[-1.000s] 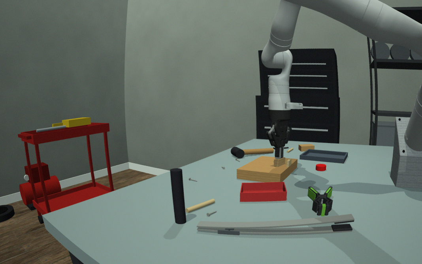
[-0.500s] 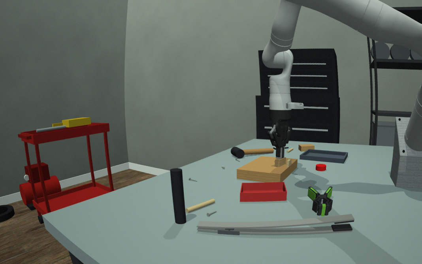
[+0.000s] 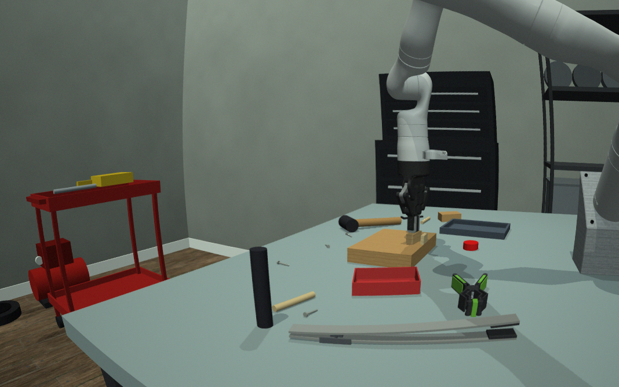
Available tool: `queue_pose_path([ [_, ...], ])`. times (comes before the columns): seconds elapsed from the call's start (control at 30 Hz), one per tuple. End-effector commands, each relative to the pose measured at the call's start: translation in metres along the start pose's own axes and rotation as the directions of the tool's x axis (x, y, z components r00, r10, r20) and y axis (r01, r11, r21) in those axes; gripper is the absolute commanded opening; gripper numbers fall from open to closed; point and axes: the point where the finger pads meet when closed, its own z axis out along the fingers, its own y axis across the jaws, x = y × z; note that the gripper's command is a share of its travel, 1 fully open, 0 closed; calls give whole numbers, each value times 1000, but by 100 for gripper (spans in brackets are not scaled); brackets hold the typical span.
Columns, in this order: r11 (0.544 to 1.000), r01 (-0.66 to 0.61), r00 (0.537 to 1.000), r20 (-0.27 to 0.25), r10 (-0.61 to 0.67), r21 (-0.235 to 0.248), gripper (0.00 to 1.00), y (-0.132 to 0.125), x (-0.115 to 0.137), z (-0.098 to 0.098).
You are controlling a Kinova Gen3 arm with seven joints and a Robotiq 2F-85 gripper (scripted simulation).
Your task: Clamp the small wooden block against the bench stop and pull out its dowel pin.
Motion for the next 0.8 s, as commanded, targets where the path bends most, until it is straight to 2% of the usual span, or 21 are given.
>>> queue_pose_path([
  [0.0,1000,20,1000,8,-20,6,10,-3,0,-2],
  [0.77,994,110,994,9,-110,7,10,-7,6,-2],
])
